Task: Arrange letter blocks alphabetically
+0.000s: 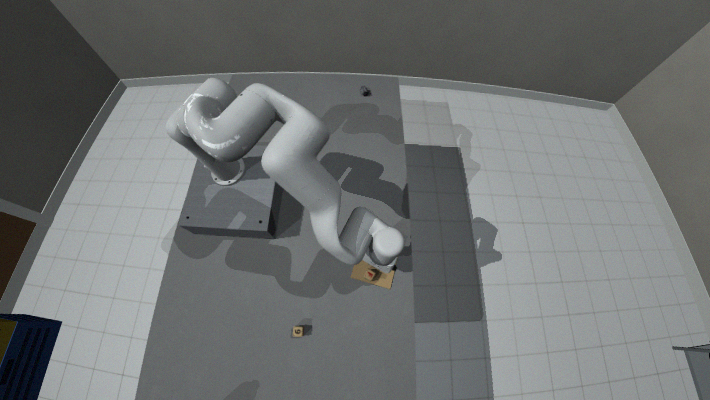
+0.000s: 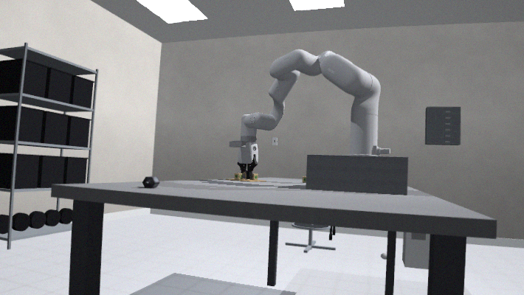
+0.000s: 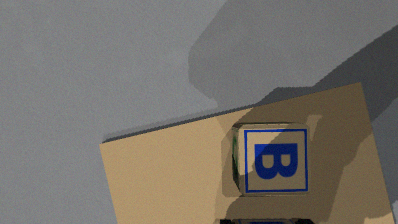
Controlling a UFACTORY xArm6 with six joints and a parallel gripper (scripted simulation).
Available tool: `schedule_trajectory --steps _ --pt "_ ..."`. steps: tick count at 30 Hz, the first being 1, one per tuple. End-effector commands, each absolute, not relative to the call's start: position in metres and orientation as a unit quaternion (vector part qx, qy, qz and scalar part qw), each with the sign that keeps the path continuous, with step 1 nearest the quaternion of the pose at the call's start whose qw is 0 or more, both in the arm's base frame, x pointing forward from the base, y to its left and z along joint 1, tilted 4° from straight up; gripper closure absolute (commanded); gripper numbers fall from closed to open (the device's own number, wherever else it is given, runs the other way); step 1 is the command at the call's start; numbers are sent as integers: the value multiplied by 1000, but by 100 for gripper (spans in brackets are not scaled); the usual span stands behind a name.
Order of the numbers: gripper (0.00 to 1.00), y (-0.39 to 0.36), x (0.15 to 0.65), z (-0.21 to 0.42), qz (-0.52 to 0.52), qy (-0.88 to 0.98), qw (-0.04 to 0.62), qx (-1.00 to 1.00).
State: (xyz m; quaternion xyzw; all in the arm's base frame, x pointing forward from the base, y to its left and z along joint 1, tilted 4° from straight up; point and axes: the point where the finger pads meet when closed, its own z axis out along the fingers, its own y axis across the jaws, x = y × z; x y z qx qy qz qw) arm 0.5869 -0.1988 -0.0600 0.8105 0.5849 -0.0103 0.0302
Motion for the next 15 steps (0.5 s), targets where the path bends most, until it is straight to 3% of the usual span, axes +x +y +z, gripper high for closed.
schedule_trajectory --steps 1,15 --pt "72 -199 589 -58 -9 585 32 810" --pt "72 -199 589 -59 -9 585 32 810"
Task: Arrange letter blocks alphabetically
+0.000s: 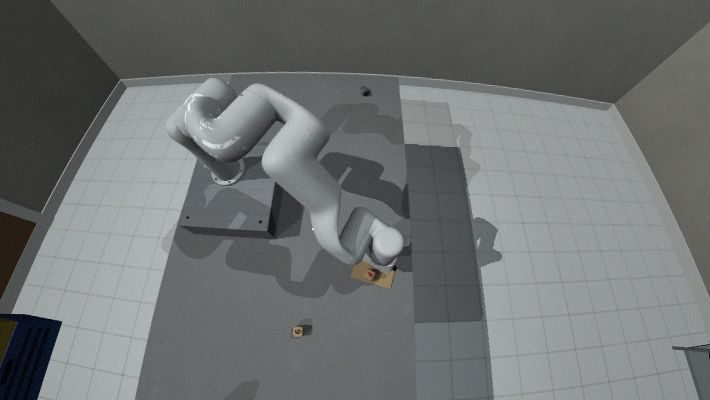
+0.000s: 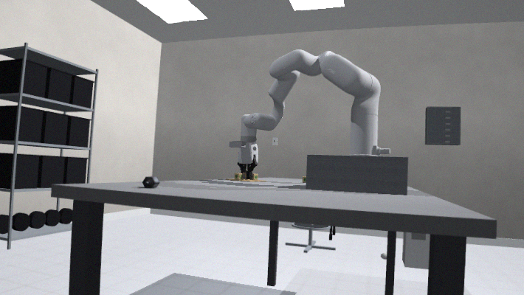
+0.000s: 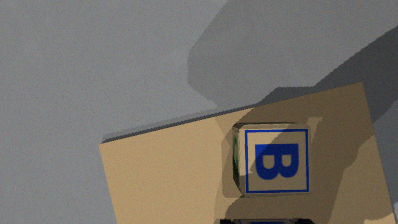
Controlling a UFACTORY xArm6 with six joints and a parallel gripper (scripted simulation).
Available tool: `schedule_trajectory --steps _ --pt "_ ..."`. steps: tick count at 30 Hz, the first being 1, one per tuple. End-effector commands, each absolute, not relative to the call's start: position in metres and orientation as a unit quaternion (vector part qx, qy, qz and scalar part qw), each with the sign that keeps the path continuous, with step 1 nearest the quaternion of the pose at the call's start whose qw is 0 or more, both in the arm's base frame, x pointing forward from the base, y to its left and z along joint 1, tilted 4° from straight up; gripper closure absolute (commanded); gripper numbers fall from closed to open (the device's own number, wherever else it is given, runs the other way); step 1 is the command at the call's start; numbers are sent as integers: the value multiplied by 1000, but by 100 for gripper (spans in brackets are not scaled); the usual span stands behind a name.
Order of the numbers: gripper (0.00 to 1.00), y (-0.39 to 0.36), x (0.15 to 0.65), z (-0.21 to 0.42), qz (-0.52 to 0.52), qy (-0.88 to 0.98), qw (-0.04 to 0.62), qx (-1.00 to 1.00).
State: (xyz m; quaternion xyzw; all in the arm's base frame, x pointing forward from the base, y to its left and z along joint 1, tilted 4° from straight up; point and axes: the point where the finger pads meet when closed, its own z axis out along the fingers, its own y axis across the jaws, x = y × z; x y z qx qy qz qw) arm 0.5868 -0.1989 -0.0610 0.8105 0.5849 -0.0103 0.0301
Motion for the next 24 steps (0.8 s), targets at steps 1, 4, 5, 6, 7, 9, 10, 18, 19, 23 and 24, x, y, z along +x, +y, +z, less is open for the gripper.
schedule_trajectory --steps 1,4,5,6,7,9,10,18,19,23,24 --pt "72 -199 589 -59 -9 585 32 810" --pt "72 -199 589 -60 -9 585 32 810" --pt "72 -199 589 -61 -9 585 32 810" --pt "72 -199 589 -61 -9 585 32 810" --pt "72 -199 589 -61 -9 585 32 810" --pt "72 -200 589 -62 -9 585 32 810" --pt "72 -200 589 -62 -9 585 32 810" --pt "72 -200 589 -62 -9 585 32 810" --pt "72 -200 589 -62 -9 585 32 810" --pt "72 -200 589 -62 -9 585 32 810" --pt "72 -200 589 -62 -9 585 32 810"
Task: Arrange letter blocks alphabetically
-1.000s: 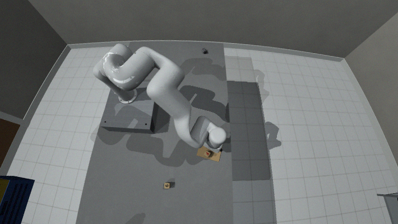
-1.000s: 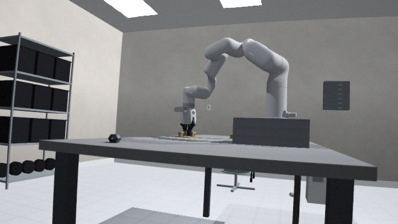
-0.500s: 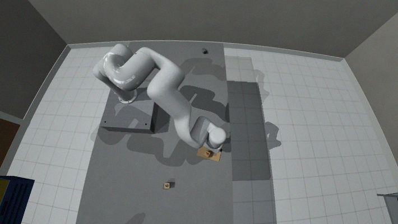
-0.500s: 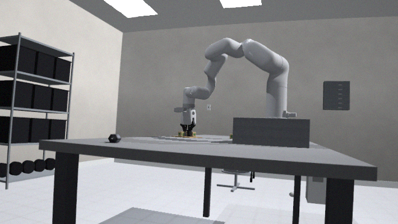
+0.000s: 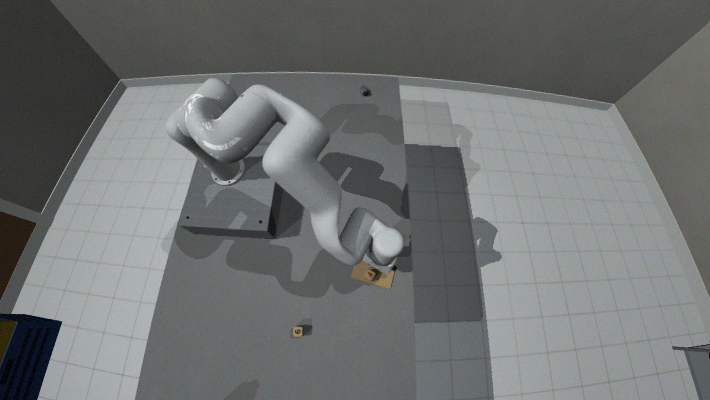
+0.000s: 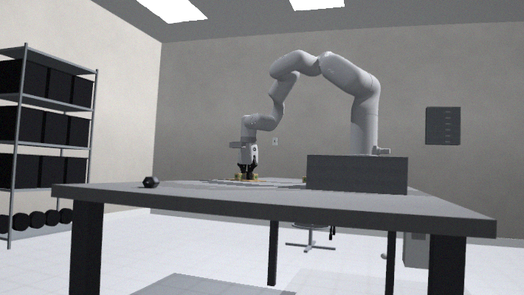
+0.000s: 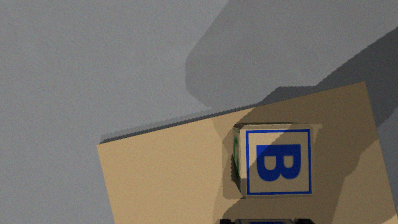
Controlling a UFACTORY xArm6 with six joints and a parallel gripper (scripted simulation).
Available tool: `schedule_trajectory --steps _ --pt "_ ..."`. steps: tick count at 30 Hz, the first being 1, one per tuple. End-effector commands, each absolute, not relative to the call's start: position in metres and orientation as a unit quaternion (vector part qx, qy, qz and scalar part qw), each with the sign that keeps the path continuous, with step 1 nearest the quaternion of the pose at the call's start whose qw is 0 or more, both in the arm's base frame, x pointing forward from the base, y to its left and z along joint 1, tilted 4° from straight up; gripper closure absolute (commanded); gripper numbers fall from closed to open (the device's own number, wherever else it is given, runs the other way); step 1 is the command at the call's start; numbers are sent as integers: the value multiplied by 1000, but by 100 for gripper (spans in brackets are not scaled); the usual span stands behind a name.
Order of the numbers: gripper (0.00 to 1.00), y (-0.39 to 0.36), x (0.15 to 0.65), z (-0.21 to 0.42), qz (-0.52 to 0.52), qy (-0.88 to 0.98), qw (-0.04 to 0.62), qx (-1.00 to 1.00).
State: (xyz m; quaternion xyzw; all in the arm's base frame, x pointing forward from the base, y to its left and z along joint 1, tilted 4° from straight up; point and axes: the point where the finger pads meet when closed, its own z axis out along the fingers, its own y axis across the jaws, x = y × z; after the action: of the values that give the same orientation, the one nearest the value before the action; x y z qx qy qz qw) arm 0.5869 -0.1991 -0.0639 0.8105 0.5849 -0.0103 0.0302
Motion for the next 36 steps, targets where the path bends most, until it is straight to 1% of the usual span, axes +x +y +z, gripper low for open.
schedule_trajectory --steps 1,26,27,29,30,32,33,35,36 --pt "72 -200 589 -62 -9 585 32 810" --pt "72 -200 589 -62 -9 585 32 810" --pt "68 -200 589 -62 -9 585 32 810" --pt "68 -200 589 -62 -9 585 32 810" --pt "64 -200 589 -62 -9 585 32 810" --pt "64 -200 589 -62 -9 585 32 810" --pt "60 -200 589 -62 -9 585 32 810" --pt "60 -200 589 -62 -9 585 32 810" --pt "56 -200 589 -62 -9 585 32 810"
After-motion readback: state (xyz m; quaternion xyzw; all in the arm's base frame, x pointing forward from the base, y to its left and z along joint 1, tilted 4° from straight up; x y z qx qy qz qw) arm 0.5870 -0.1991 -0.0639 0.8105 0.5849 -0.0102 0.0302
